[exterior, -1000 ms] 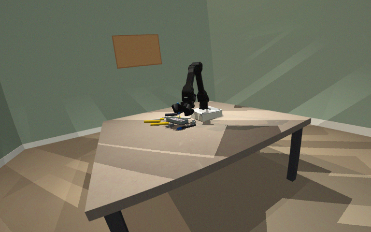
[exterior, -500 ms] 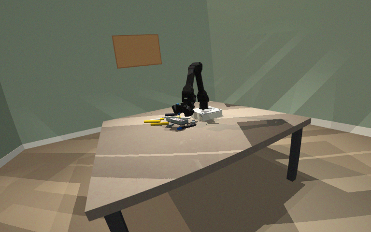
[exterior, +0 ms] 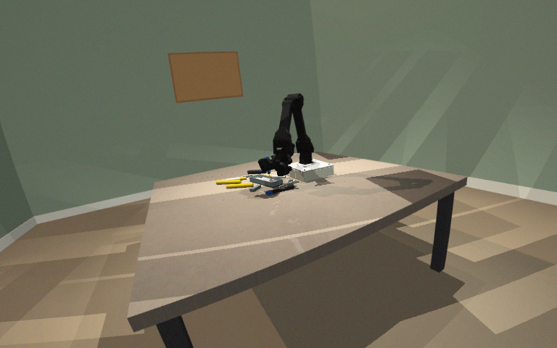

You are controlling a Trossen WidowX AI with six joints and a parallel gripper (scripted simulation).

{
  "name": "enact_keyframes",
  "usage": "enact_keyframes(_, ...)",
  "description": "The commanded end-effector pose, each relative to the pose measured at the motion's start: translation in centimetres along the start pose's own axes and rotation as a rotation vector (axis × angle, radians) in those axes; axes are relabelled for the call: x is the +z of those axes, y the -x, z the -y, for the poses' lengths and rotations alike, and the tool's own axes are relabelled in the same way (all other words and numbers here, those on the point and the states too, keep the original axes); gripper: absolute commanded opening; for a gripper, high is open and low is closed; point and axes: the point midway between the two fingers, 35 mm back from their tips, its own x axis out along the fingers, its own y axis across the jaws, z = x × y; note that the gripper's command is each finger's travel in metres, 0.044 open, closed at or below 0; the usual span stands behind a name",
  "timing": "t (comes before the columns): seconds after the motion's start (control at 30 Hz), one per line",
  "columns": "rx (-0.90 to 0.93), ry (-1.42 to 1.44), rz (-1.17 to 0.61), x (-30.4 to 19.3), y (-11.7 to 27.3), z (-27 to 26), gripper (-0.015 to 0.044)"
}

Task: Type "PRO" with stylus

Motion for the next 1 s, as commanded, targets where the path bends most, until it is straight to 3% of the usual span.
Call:
enact_keyframes(0.0, 0.003, 0.004, -0.006, 0.21, -0.23, -0.17, 0.0081)
enact_keyframes(0.97, 0.003, 0.004, -0.006, -0.10, -0.03, -0.12, 0.0081)
